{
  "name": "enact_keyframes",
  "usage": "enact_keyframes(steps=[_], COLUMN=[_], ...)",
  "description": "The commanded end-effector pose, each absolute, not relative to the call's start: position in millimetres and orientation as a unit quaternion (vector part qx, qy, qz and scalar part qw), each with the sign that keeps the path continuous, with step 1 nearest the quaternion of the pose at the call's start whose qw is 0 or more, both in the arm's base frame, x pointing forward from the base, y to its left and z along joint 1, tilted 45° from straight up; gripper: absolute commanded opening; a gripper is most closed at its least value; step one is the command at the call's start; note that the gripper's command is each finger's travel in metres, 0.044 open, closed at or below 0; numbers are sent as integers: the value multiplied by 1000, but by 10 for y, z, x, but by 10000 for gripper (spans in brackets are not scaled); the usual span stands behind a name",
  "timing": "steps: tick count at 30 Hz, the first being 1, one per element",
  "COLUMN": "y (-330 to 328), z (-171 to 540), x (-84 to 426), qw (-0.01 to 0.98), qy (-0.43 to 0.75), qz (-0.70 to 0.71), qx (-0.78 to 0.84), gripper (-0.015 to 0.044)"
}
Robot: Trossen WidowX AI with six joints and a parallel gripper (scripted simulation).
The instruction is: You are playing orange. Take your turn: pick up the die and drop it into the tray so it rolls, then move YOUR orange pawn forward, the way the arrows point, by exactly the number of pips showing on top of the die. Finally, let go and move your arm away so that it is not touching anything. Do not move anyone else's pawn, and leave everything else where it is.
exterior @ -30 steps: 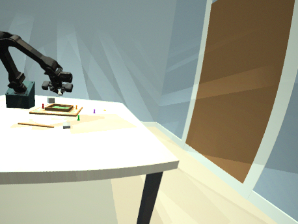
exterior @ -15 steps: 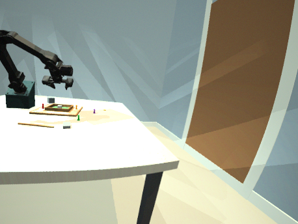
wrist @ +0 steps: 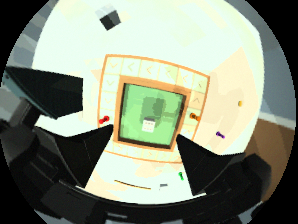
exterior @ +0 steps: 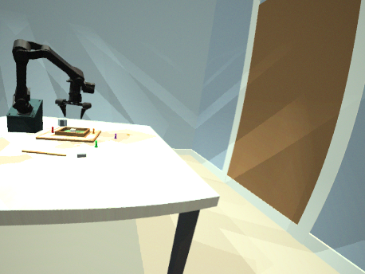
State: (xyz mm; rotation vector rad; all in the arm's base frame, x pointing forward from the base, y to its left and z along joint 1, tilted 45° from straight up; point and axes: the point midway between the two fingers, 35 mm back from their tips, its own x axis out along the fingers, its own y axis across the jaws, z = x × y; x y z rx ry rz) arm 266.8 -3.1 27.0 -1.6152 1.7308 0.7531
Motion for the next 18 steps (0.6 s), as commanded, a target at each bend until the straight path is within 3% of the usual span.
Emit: enact_keyframes(steps=[1,4,11,14,18], y=[-31,-29,-66,-95,-97], z=[270,261,78,-18,-26], x=[2668,2748,3563,3809,3826], qw=[323,342,524,573,577], qy=[659,668,706,696,695], qz=[287,263,-7,-97,-103], qx=[-615,-606,-476,-421,-416], gripper=[440,387,204,200,200])
